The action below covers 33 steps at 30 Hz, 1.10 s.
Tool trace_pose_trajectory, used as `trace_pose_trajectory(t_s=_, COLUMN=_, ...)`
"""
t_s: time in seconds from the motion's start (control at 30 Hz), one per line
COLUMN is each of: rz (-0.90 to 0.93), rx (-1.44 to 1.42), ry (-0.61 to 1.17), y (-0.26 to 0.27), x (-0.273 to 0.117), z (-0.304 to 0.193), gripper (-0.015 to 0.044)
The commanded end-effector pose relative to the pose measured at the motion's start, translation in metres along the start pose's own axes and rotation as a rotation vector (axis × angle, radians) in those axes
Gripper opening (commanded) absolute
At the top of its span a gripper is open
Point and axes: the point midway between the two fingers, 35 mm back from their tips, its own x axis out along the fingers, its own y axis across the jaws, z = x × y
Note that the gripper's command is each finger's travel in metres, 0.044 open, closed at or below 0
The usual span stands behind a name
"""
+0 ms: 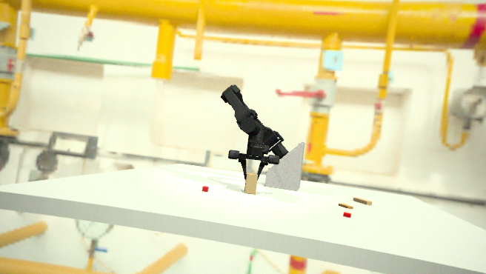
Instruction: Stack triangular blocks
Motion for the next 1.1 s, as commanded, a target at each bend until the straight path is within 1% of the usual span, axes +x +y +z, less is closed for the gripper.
trace_pose_trajectory(t_s=0.0, rz=0.006, rx=-0.008, ry=0.000, y=0.0019, x=0.0010, z=-0.0001, gripper=0.0000)
trace_pose_trajectory(t_s=1.07, rz=0.000, rx=-0.002, ry=-0.001, y=0.0004, x=0.0019, z=0.0002, gripper=0.0000)
